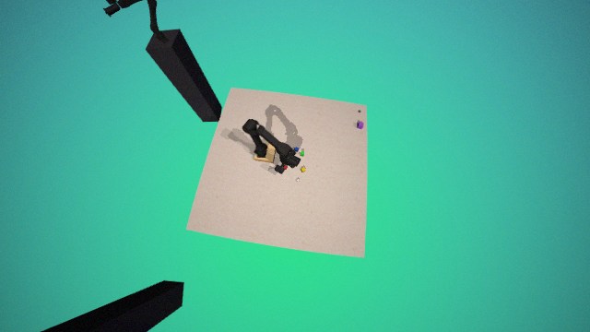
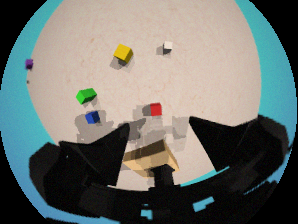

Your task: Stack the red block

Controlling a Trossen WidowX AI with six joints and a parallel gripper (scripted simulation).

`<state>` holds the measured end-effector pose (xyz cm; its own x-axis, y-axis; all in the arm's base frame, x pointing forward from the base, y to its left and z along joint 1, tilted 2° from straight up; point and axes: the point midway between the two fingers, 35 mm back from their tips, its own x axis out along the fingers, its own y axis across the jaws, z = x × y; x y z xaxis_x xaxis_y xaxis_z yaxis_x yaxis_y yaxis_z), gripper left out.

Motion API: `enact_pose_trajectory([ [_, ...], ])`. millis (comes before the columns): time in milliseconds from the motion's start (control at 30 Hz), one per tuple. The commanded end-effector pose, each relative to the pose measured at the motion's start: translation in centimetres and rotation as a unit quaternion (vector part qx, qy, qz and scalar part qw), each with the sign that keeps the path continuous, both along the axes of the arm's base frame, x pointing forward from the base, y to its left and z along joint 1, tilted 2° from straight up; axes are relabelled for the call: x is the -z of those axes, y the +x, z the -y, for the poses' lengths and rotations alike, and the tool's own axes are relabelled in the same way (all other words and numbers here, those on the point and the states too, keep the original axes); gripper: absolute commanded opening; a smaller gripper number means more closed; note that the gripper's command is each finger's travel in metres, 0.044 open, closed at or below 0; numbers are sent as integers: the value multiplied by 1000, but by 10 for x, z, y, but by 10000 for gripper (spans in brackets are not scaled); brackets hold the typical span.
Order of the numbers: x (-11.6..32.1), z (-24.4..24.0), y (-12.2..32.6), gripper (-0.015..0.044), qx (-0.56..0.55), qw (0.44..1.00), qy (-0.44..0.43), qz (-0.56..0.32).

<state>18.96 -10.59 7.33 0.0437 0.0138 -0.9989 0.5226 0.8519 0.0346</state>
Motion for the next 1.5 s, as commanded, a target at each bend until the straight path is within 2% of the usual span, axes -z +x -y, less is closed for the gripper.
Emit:
enact_pose_trajectory([
  [0, 6, 1, -1, 440, -2, 1000, 0, -4],
  [200, 39, -1, -1, 440, -2, 1000, 0, -4],
  [1067, 71, -3, 0, 440, -2, 1000, 0, -4],
  [1467, 72, -3, 0, 440, -2, 1000, 0, -4],
])
